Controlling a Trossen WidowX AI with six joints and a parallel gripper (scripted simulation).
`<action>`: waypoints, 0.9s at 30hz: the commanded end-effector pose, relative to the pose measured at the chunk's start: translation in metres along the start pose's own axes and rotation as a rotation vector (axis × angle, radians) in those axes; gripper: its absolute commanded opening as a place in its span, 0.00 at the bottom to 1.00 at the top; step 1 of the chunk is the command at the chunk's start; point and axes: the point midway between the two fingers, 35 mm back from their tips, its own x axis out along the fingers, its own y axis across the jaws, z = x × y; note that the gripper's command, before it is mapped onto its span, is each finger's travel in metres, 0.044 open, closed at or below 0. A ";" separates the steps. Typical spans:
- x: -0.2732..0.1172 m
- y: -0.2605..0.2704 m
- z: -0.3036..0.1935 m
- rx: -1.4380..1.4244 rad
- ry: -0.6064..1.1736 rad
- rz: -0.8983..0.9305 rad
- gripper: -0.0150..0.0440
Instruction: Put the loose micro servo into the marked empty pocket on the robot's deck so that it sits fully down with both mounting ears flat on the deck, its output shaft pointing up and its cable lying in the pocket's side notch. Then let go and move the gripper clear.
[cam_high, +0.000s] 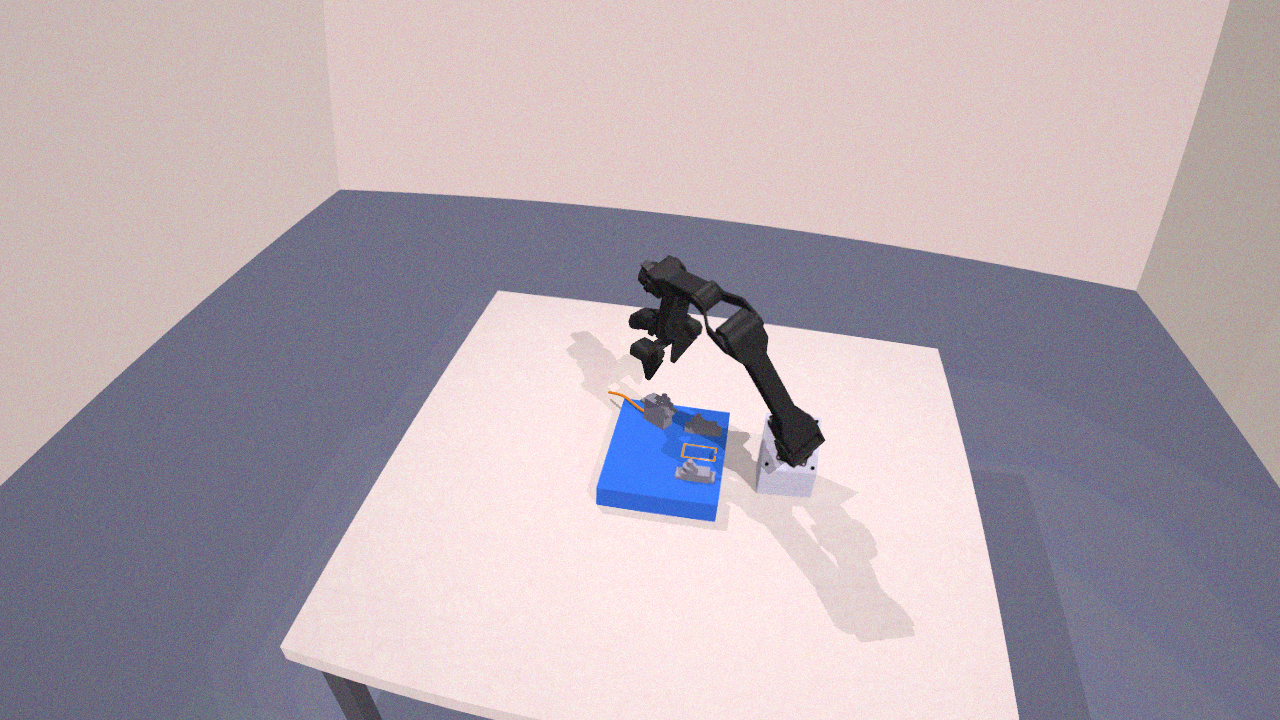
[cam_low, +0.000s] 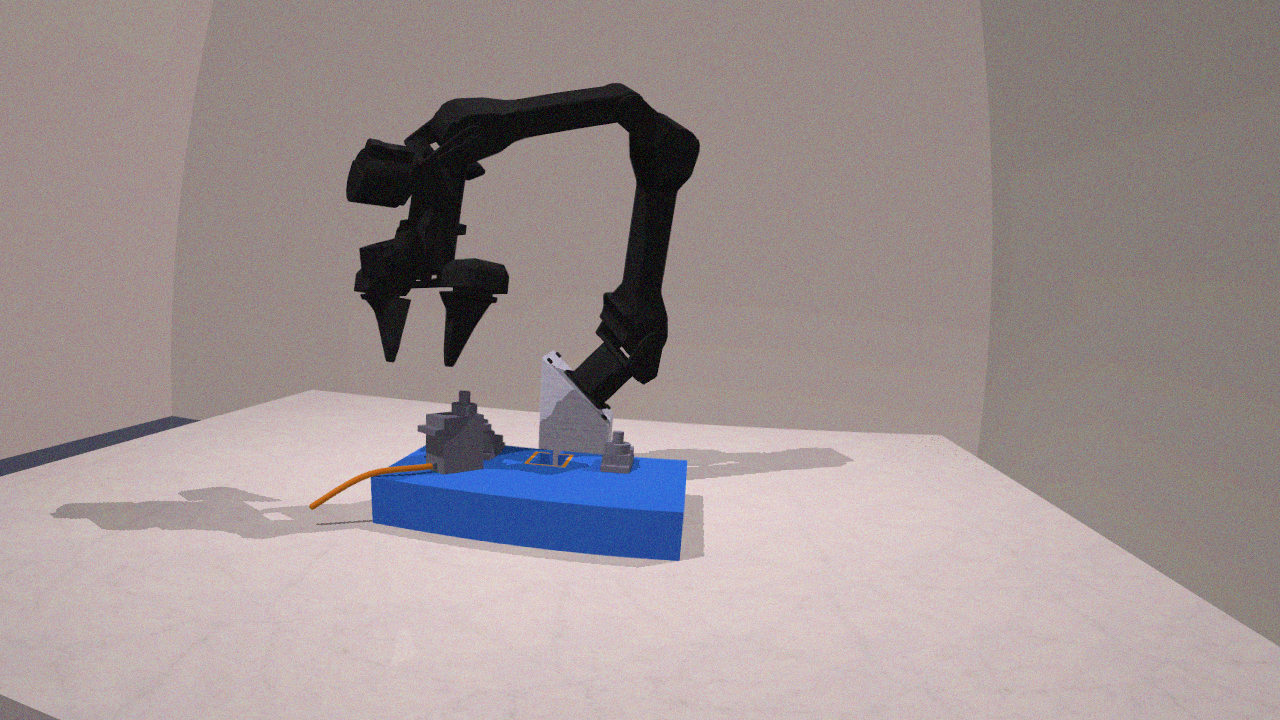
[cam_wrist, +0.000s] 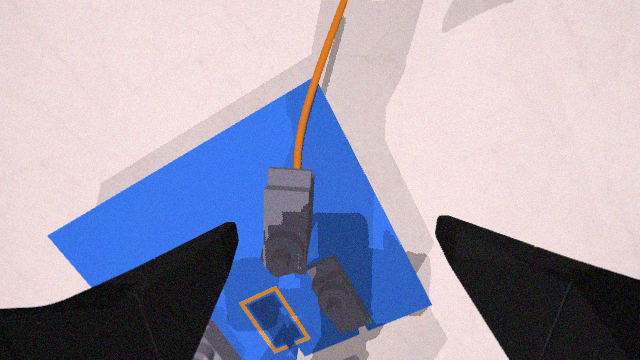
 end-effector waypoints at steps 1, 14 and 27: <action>0.009 0.024 -0.006 0.061 0.073 -0.037 1.00; 0.039 0.033 -0.010 0.086 0.104 -0.051 1.00; 0.054 0.032 -0.011 0.086 0.104 -0.050 1.00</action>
